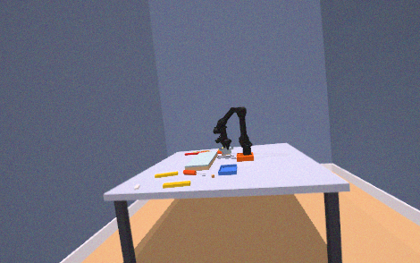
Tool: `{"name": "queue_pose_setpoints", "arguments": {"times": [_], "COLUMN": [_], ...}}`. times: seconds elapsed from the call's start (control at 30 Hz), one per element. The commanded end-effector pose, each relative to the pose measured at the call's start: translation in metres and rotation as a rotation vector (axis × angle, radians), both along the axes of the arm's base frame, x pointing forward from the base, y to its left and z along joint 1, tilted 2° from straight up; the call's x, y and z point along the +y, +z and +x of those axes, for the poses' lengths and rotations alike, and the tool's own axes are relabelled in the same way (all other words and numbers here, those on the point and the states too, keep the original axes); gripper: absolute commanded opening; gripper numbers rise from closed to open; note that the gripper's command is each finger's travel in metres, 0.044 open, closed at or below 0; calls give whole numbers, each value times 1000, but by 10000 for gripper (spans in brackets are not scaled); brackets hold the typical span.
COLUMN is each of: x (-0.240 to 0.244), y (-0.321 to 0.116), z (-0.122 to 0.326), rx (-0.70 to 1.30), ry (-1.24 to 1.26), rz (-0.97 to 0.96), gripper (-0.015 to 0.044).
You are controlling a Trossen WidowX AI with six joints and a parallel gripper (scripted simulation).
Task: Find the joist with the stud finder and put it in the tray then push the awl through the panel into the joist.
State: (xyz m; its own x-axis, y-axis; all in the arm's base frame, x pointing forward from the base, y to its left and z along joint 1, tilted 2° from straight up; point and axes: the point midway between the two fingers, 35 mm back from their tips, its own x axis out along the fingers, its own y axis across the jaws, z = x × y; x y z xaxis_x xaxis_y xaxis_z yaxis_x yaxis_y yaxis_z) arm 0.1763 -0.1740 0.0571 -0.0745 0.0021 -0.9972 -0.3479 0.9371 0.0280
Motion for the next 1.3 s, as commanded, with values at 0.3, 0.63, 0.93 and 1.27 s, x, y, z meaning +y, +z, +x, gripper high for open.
{"name": "queue_pose_setpoints", "arguments": {"times": [0.3, 0.63, 0.93, 1.27], "x": [-29, -40, -39, -36], "y": [7, 7, 6, 5], "z": [11, 15, 15, 14], "rx": [-6, -8, -20, -36], "ry": [1, 2, 3, 4], "rz": [-14, -19, -60, -107], "gripper": [0, 0, 0, 0]}}
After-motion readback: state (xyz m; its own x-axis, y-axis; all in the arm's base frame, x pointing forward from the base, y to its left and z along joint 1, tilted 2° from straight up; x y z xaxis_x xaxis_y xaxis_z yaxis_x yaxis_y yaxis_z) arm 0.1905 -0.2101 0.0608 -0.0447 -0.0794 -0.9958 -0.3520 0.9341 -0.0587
